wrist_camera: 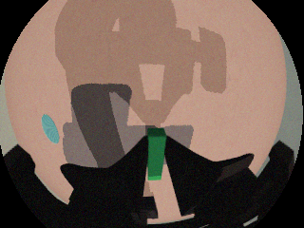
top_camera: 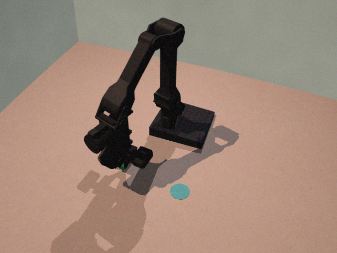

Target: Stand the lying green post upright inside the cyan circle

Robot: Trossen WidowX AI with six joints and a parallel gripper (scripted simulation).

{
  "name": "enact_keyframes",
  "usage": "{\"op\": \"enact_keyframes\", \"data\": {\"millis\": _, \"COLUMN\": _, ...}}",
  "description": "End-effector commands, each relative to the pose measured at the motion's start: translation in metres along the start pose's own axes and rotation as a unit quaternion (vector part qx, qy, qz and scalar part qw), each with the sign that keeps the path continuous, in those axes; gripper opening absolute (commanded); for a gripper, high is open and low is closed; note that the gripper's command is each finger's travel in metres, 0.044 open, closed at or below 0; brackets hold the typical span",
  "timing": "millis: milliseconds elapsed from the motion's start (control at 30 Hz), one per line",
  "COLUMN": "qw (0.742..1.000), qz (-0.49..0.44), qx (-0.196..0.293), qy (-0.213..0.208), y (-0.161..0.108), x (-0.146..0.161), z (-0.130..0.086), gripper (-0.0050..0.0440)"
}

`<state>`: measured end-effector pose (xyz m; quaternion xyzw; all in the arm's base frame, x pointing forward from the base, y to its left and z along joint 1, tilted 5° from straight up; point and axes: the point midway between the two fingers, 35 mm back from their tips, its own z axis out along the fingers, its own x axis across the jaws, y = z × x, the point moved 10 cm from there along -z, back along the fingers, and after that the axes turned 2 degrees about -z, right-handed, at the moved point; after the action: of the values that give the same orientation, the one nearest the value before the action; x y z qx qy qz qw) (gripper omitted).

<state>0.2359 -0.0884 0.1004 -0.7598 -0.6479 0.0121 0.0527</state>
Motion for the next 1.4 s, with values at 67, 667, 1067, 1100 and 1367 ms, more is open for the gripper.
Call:
{"op": "enact_keyframes", "data": {"millis": 67, "qw": 1.0, "qz": 0.001, "qx": -0.011, "qy": -0.005, "y": 0.004, "x": -0.001, "z": -0.018, "gripper": 0.0022}}
{"op": "enact_keyframes", "data": {"millis": 667, "qw": 1.0, "qz": 0.001, "qx": -0.011, "qy": -0.005, "y": 0.003, "x": -0.001, "z": -0.071, "gripper": 0.0022}}
{"op": "enact_keyframes", "data": {"millis": 1067, "qw": 1.0, "qz": 0.001, "qx": -0.011, "qy": -0.005, "y": -0.004, "x": 0.001, "z": -0.107, "gripper": 0.0022}}
{"op": "enact_keyframes", "data": {"millis": 1100, "qw": 1.0, "qz": 0.001, "qx": -0.011, "qy": -0.005, "y": -0.004, "x": 0.001, "z": -0.107, "gripper": 0.0022}}
{"op": "enact_keyframes", "data": {"millis": 1367, "qw": 0.999, "qz": -0.032, "qx": -0.011, "qy": -0.005, "y": -0.001, "x": 0.01, "z": -0.109, "gripper": 0.0022}}
